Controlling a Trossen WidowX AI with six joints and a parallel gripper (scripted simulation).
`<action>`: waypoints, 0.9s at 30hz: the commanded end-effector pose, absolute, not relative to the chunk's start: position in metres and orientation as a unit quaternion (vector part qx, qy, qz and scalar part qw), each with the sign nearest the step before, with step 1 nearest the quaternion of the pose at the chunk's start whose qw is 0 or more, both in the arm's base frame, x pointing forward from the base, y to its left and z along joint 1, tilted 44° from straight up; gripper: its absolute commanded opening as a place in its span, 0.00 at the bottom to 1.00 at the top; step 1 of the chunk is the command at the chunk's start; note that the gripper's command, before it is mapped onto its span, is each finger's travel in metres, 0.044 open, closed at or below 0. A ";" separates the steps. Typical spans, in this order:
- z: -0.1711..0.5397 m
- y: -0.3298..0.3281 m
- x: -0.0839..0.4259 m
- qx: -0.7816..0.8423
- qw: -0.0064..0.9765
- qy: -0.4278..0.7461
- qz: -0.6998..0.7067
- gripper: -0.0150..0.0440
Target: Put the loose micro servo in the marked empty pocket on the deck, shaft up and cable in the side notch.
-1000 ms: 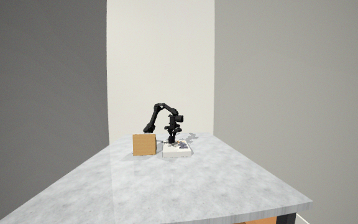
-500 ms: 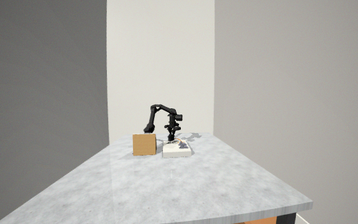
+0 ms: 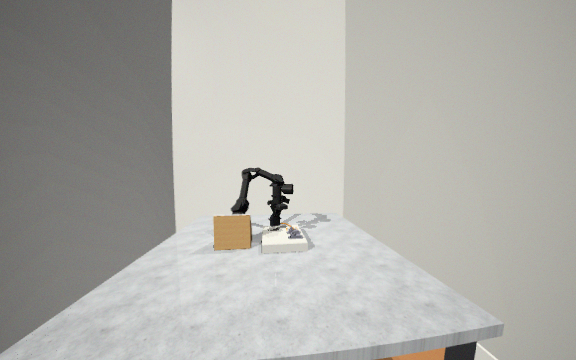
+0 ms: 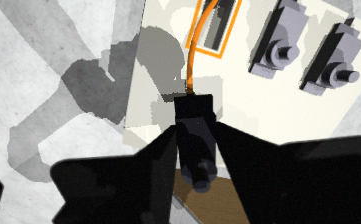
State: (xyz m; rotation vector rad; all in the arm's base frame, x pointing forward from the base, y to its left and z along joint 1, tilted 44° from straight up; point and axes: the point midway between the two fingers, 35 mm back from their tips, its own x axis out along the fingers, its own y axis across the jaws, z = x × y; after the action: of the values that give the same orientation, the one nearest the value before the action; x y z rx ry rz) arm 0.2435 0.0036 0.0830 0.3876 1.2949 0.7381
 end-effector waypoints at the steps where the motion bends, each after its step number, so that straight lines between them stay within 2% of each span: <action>1: 0.084 0.004 0.244 0.228 0.704 0.607 0.291 0.25; 8: 0.084 0.004 0.244 0.303 0.675 0.635 0.223 0.25; 15: 0.084 0.004 0.246 0.305 0.674 0.636 0.221 0.25; 27: 0.085 -0.002 0.289 0.305 0.675 0.635 0.221 0.25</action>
State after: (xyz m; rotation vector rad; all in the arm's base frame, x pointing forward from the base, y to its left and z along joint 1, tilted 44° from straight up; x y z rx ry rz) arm 0.2737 0.0003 0.0833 0.6856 1.4379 0.4997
